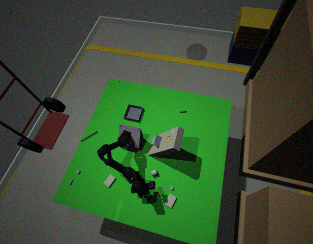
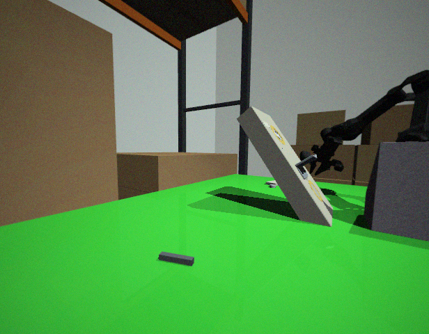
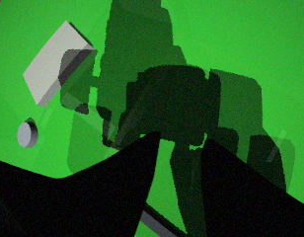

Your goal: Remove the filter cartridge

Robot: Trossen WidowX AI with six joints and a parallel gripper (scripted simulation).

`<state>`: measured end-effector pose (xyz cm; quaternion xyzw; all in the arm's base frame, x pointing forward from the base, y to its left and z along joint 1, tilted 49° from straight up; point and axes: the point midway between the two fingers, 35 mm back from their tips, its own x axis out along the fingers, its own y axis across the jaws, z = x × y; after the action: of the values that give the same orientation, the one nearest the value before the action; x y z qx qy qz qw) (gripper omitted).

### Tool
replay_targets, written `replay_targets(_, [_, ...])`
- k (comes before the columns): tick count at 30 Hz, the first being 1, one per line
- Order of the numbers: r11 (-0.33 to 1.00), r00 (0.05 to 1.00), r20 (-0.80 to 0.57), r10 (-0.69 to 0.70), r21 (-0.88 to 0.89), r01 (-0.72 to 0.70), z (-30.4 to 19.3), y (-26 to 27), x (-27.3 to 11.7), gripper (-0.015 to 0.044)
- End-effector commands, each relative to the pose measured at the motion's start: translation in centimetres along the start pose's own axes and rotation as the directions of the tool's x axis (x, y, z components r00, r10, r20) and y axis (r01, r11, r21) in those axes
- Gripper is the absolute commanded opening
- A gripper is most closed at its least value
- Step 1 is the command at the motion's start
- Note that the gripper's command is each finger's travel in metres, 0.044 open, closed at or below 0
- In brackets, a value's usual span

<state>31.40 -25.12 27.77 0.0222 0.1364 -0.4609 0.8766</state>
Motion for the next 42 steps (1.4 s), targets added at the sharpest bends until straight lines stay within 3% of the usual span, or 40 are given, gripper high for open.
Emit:
replay_targets(1, [0.985,0.997,-0.008,0.08,-0.154,-0.081,-1.3,4.4,-2.0,0.0103])
replay_targets(10, [0.858,0.967,-0.026,0.255,-0.455,-0.238,-4.3,12.5,-7.5,0.0103])
replay_targets(21, [0.416,0.85,-0.054,0.523,-0.855,-0.31,-10.0,21.2,-19.6,0.0103])
replay_targets(27, [0.097,0.781,-0.087,0.618,-0.978,-0.186,-14.5,23.0,-26.1,0.0103])
replay_targets(30, [-0.163,0.795,-0.123,0.594,-0.986,-0.032,-19.0,22.6,-27.9,0.0103])
replay_targets(34, [-0.465,0.809,-0.117,0.576,-0.861,0.207,-23.9,21.1,-30.0,0.0103])
replay_targets(42, [-0.51,0.81,-0.11,0.576,-0.823,0.251,-24.6,20.8,-30.3,0.0103])
